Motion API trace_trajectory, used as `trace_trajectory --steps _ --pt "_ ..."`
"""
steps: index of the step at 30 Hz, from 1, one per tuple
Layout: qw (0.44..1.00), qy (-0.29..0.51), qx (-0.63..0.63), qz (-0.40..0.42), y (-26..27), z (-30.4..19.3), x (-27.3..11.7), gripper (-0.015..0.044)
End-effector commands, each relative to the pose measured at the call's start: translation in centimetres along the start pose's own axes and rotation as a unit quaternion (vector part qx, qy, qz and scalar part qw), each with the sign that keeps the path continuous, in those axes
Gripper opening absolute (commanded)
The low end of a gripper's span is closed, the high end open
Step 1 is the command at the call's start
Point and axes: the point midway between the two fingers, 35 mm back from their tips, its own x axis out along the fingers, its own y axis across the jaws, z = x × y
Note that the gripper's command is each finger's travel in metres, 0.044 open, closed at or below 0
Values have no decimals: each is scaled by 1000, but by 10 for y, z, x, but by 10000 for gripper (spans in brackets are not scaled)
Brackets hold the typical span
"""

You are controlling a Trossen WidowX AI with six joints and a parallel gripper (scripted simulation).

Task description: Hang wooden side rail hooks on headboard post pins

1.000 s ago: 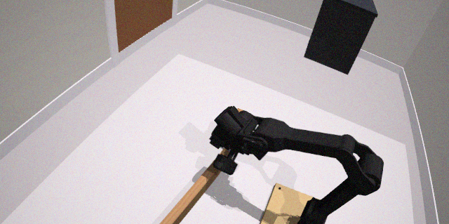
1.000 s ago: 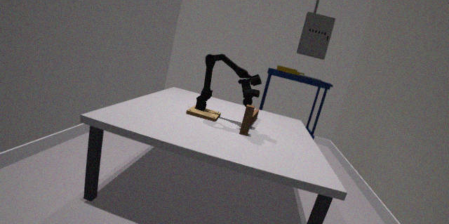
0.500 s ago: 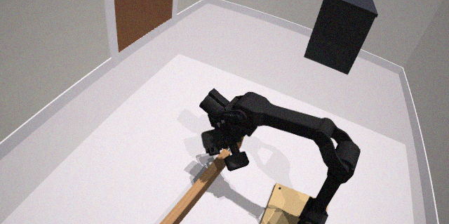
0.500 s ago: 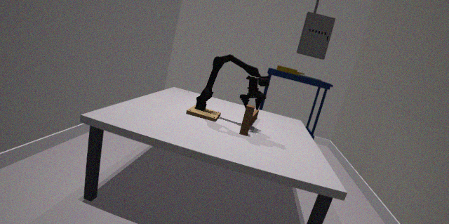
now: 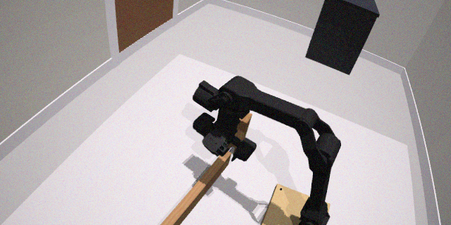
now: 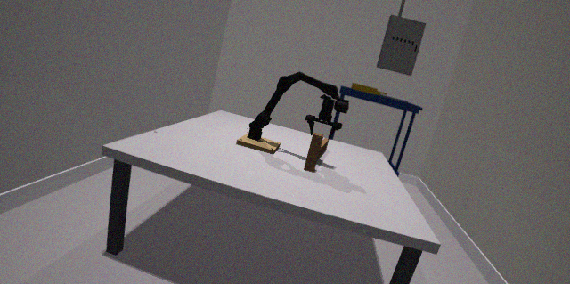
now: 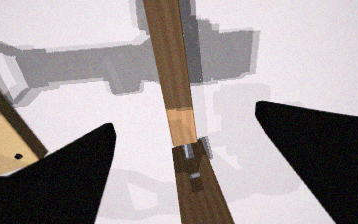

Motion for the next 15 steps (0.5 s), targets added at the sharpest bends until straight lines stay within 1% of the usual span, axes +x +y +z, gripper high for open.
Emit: trace_trajectory --steps 1,5,10,15 --pt "1000 -9 -22 8 -1 2 -1 440" --pt "1000 -9 -22 8 -1 2 1 440" --pt "1000 -9 -22 8 0 2 33 440" --pt "1000 -9 -22 8 0 2 35 440"
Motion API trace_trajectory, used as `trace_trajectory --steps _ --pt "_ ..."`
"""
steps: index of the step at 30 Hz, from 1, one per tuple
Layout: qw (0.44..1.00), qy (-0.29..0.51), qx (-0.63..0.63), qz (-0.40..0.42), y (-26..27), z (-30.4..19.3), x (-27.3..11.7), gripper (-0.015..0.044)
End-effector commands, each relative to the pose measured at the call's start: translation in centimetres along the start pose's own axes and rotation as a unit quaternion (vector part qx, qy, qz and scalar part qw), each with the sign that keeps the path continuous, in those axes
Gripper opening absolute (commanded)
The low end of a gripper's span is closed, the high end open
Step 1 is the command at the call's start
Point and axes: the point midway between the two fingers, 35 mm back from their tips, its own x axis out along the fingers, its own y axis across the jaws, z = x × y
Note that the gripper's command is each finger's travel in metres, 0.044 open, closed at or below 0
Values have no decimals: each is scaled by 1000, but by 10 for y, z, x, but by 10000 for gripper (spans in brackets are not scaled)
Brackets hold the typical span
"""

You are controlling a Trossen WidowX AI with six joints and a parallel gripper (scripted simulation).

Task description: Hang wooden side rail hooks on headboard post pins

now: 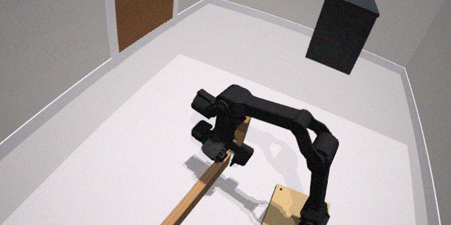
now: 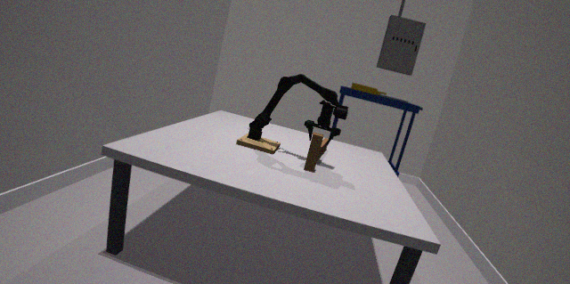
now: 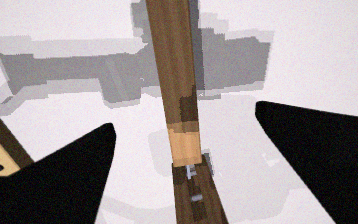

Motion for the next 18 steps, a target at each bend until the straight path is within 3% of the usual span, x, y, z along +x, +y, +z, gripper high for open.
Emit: trace_trajectory --steps 1,18 --pt "1000 -2 -4 1 1 1 9 440" --pt "1000 -2 -4 0 -1 1 36 440"
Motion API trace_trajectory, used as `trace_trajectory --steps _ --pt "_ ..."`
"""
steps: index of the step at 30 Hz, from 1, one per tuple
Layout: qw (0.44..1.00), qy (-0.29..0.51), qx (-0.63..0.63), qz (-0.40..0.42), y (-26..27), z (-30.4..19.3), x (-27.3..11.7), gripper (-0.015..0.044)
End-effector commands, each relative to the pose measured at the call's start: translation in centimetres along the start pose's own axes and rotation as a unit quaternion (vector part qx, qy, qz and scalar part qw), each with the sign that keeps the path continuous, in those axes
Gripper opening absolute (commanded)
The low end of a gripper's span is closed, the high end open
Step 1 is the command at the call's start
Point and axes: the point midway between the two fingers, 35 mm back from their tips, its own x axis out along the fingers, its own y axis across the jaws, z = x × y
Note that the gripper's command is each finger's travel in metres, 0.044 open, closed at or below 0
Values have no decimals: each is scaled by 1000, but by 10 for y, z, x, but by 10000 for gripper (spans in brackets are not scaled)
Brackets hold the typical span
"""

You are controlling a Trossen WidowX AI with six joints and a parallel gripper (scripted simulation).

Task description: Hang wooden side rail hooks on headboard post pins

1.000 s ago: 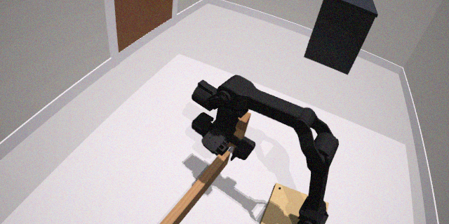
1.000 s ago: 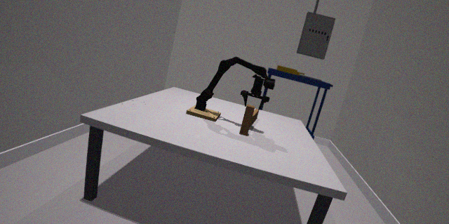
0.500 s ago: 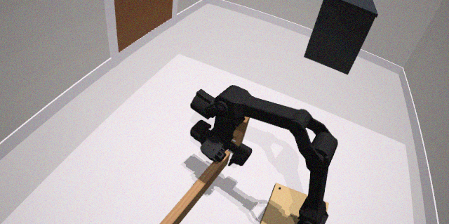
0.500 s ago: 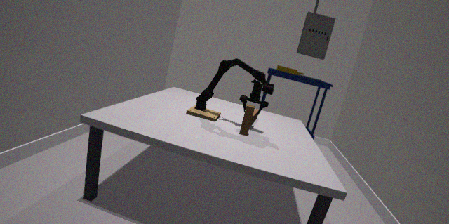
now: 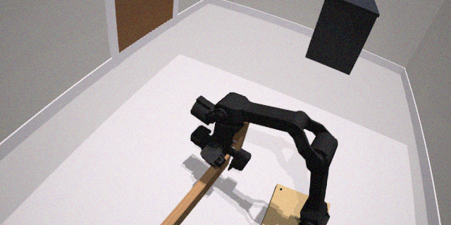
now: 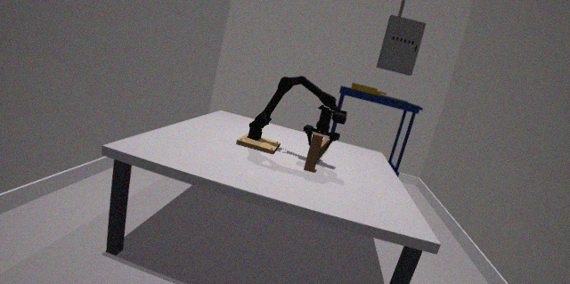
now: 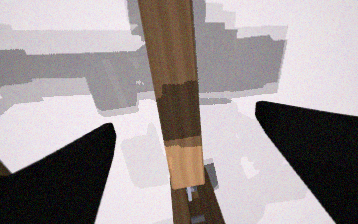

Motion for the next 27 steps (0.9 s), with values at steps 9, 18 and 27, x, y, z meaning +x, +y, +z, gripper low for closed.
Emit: trace_trajectory --steps 9,18,27 --pt "1000 -2 -3 5 1 1 23 440" --pt "1000 -2 -3 5 2 1 38 440" --pt "1000 -2 -3 5 3 1 52 440"
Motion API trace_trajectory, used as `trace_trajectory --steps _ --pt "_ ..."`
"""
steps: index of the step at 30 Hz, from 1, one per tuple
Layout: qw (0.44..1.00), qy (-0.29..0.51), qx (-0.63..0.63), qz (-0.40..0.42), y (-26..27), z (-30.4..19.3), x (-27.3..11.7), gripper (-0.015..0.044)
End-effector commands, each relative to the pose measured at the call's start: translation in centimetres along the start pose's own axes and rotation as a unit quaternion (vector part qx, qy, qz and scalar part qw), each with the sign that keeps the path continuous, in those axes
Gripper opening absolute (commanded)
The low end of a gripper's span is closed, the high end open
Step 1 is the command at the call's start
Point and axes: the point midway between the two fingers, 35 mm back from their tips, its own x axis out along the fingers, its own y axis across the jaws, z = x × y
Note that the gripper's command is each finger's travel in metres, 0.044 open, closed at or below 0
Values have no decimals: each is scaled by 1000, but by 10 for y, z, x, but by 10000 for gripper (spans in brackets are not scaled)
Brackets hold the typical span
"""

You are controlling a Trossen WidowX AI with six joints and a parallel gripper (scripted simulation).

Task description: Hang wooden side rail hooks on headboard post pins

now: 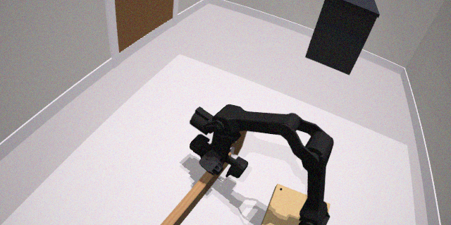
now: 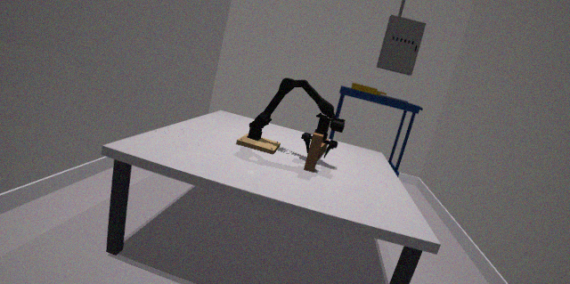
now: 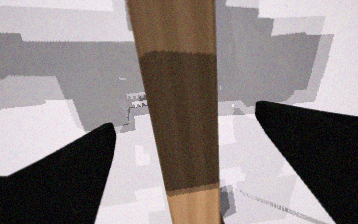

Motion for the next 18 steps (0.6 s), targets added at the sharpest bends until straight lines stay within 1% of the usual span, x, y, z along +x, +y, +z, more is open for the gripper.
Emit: trace_trajectory --steps 1,10,18 --pt "1000 -2 -2 5 3 1 11 440" --pt "1000 -2 -2 5 4 1 18 440" --pt "1000 -2 -2 5 4 1 18 230"
